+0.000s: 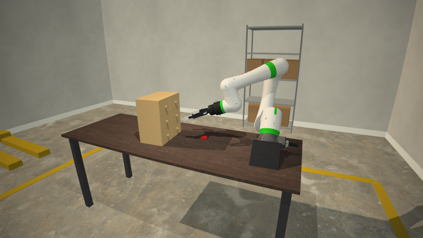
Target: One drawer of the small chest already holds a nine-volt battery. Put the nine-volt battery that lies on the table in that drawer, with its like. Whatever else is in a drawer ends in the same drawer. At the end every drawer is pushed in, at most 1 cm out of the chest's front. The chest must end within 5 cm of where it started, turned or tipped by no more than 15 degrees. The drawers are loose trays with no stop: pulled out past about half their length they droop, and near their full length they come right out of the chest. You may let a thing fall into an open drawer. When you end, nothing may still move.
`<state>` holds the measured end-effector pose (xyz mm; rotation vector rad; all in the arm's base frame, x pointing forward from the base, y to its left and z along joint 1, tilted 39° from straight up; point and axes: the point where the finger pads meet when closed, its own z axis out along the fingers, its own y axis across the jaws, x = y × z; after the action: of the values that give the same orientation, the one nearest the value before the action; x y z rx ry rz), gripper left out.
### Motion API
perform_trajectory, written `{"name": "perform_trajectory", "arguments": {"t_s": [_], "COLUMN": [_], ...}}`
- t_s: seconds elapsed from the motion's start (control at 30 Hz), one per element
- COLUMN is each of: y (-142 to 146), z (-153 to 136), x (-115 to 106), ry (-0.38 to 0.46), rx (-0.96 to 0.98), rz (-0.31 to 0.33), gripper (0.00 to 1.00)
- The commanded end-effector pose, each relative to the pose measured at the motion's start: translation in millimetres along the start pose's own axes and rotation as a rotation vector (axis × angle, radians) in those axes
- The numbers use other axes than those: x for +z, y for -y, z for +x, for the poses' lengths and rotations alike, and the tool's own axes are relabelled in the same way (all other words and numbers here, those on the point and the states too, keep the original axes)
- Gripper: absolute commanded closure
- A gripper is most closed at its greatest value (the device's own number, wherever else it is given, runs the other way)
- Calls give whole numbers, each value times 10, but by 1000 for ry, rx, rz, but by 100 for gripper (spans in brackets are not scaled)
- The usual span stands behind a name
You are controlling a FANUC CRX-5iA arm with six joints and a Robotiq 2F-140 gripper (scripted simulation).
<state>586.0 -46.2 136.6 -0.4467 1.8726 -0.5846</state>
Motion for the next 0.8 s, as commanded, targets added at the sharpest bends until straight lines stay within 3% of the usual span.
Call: {"name": "perform_trajectory", "arguments": {"t_s": [0.0, 0.1, 0.13, 0.77], "y": [167, 193, 193, 193], "z": [135, 158, 158, 158], "x": [-63, -74, -74, -74], "ry": [-25, -29, -29, -29], "rx": [-21, -25, -25, -25], "rz": [55, 64, 64, 64], "gripper": [0, 0, 80, 80]}}
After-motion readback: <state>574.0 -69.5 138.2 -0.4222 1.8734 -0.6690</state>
